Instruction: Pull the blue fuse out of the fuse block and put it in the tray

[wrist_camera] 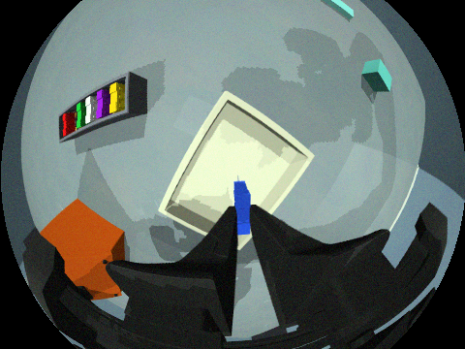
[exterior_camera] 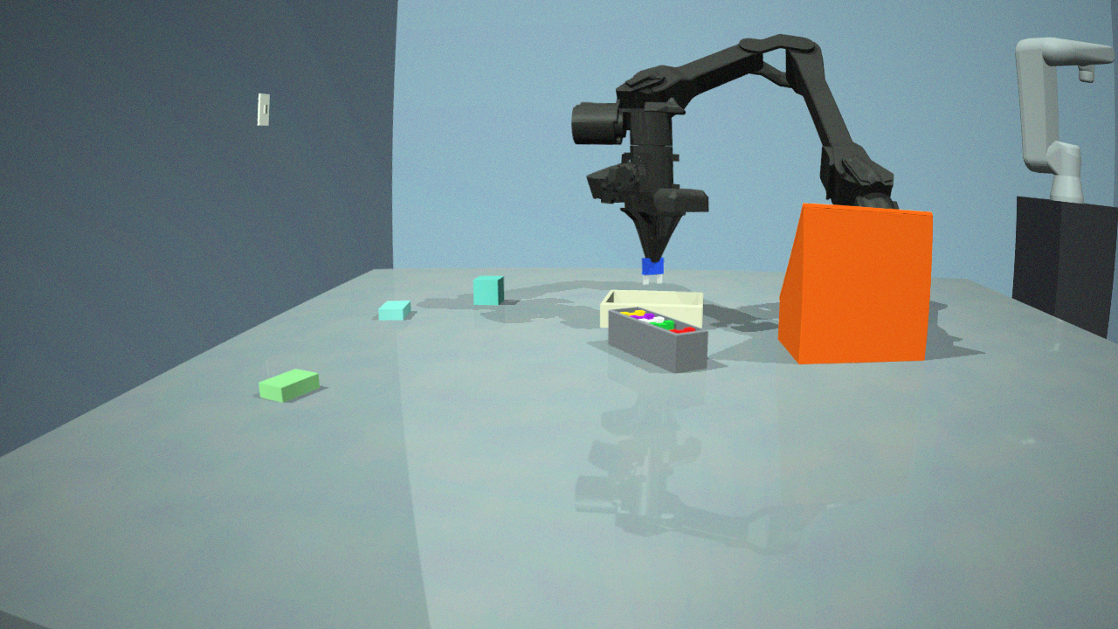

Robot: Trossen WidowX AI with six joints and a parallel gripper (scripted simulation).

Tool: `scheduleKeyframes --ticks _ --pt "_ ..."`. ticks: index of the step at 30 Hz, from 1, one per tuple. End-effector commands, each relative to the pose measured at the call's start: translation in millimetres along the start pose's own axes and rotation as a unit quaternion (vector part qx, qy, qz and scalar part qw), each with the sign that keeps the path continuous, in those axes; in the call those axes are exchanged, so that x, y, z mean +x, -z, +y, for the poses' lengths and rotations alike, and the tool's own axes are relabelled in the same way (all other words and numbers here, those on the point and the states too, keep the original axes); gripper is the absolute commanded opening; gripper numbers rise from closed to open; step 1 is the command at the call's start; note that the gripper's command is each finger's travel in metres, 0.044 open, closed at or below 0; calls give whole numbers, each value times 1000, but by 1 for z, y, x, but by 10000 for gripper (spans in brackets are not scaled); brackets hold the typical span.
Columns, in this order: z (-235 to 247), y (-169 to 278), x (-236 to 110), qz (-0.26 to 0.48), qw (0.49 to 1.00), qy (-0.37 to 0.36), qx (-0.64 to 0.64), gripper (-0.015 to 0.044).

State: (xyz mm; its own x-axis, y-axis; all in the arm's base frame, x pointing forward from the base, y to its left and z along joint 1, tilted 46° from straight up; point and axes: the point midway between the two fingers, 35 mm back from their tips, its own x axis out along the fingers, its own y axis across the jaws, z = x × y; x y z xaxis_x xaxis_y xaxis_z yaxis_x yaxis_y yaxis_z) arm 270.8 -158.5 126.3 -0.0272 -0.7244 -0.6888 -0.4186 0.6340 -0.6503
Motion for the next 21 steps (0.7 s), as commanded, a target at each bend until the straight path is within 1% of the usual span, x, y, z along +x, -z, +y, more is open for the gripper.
scheduleKeyframes --ticks 1,10,14,21 --pt "2 1 8 3 1000 -2 -3 0" --pt "2 2 22 3 1000 -1 -3 0" --pt "2 2 23 3 1000 -1 -3 0" --pt "0 2 20 3 1000 2 0 184"
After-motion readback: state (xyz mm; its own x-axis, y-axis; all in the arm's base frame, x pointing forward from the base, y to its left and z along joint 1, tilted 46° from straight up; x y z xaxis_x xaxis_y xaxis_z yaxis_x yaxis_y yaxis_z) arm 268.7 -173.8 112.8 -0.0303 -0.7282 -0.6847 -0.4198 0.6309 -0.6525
